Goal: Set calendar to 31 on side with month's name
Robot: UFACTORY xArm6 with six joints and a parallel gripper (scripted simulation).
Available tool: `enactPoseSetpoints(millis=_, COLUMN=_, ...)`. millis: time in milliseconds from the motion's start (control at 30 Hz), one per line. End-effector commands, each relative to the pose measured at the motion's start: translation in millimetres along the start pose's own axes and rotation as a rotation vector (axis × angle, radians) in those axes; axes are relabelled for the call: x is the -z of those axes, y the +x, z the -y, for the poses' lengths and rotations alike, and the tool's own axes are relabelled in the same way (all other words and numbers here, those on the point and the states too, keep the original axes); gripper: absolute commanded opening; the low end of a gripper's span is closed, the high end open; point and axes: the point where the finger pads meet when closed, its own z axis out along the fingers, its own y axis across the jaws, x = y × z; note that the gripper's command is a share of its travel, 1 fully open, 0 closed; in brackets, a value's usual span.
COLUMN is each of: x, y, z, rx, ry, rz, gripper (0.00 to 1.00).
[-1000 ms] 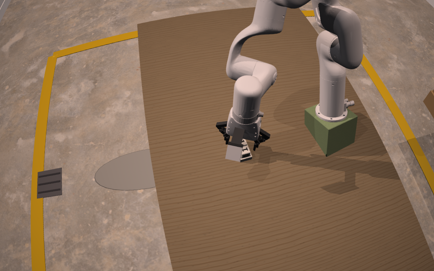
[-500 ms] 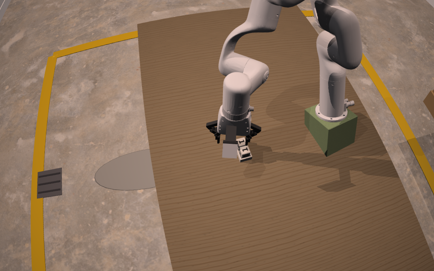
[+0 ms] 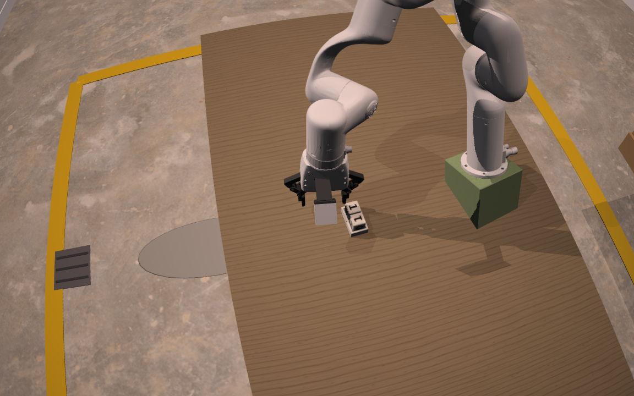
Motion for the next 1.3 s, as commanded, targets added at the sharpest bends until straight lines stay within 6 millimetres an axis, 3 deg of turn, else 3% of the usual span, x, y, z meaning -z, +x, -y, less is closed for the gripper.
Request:
enactPoseSetpoints(millis=0, x=0.6, y=-5.4, z=-12.9, rx=0.020, ry=0.007, rz=-0.006, gripper=1.00)
enactPoseSetpoints(millis=167, x=0.5, y=-7.2, z=-16.3, rx=0.128, ry=0.006, rz=-0.006, gripper=1.00)
enactPoseSetpoints(millis=300, x=0.3, y=-18.3, z=-37.1, rx=0.150, ry=0.006, rz=-0.006, gripper=1.00)
enactPoseSetpoints(millis=533, x=-1.8, y=-18.5, z=-37.6, rx=0.150, ry=0.006, rz=-0.006, gripper=1.00)
enactPoseSetpoints(millis=900, x=-25.5, y=-18.4, z=-37.4, rx=0.150, ry=0.006, rz=-0.006, gripper=1.00)
enactPoseSetpoints(millis=1267, x=-26.5, y=-18.4, z=-37.4, rx=0.150, ry=0.006, rz=-0.006, gripper=1.00)
